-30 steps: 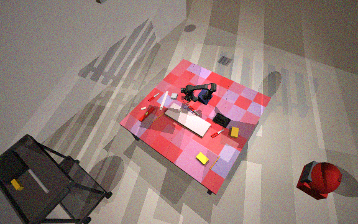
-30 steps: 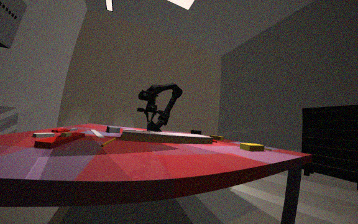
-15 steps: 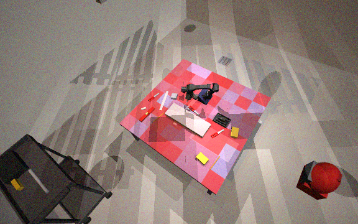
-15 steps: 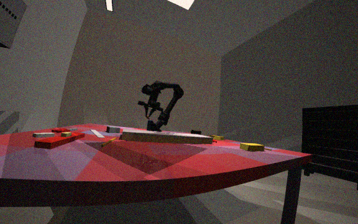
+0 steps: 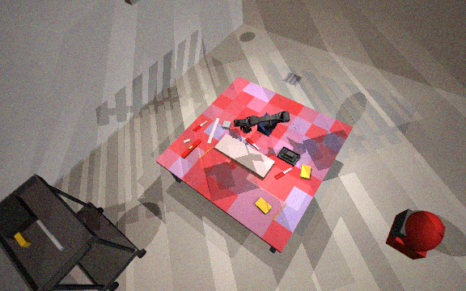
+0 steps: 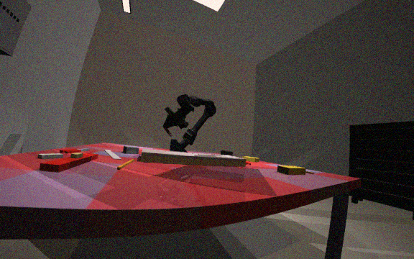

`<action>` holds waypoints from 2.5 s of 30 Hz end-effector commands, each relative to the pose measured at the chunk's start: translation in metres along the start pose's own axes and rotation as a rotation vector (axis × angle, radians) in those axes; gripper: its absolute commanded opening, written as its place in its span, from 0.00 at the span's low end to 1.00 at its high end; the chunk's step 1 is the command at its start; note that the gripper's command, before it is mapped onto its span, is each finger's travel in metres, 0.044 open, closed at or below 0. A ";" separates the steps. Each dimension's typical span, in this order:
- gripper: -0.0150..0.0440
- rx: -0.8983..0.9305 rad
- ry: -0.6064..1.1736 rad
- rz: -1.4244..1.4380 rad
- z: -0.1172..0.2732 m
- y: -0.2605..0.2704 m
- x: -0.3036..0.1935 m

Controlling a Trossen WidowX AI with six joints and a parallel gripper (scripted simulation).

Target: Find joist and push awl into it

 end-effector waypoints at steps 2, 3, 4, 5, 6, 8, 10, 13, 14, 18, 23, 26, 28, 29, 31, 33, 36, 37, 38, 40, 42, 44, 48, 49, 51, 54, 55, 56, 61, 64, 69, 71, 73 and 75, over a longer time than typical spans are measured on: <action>0.25 -0.111 0.155 0.197 0.017 -0.019 -0.004; 0.25 -0.131 0.188 0.236 0.021 -0.022 -0.004; 0.25 -0.150 0.221 0.274 0.024 -0.026 -0.004; 0.25 -0.168 0.254 0.311 0.029 -0.030 -0.005; 0.25 -0.185 0.288 0.348 0.033 -0.033 -0.005; 0.25 -0.216 0.357 0.418 0.042 -0.040 -0.004; 0.25 -0.245 0.427 0.484 0.052 -0.046 -0.004; 0.25 -0.281 0.534 0.576 0.069 -0.055 -0.002; 0.25 -0.292 0.570 0.604 0.074 -0.057 -0.001; 0.25 -0.306 0.624 0.644 0.083 -0.061 0.000; 0.25 -0.294 0.602 0.611 0.074 -0.072 0.012; 0.25 -0.296 0.631 0.609 0.073 -0.083 0.023; 0.25 -0.298 0.651 0.608 0.072 -0.089 0.030; 0.25 -0.300 0.661 0.607 0.071 -0.093 0.034; 0.25 -0.304 0.681 0.606 0.070 -0.100 0.042; 0.25 -0.308 0.701 0.604 0.068 -0.106 0.050; 0.25 -0.317 0.732 0.602 0.066 -0.115 0.064; 0.25 -0.321 0.742 0.601 0.065 -0.118 0.068; 0.25 -0.324 0.752 0.600 0.064 -0.121 0.073; 0.25 -0.333 0.773 0.599 0.062 -0.126 0.082; 0.25 -0.341 0.792 0.597 0.060 -0.131 0.091; 0.25 -0.344 0.798 0.597 0.059 -0.132 0.094; 0.25 -0.344 0.798 0.597 0.059 -0.132 0.094; 0.25 -0.344 0.798 0.597 0.059 -0.132 0.094; 0.25 -0.344 0.798 0.597 0.059 -0.132 0.094; 0.25 -0.344 0.798 0.597 0.058 -0.132 0.095; 0.25 -0.344 0.798 0.597 0.058 -0.132 0.096; 0.25 -0.344 0.798 0.597 0.057 -0.132 0.097; 0.25 -0.344 0.797 0.597 0.052 -0.131 0.101; 0.25 -0.344 0.797 0.597 0.049 -0.130 0.104; 0.25 -0.344 0.797 0.597 0.043 -0.128 0.109; 0.25 -0.344 0.797 0.597 0.041 -0.128 0.111; 0.25 -0.344 0.797 0.597 0.039 -0.127 0.113; 0.25 -0.344 0.797 0.597 0.037 -0.126 0.114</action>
Point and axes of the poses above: the point midway between the two fingers, 35 mm back from their tips, its own z axis back along the fingers, its own y axis across the jaws, x = y × z, the point moved 1 cm from there along z, back along the fingers, and after that the axes turned 11 degrees about z, right-handed, at the moved point
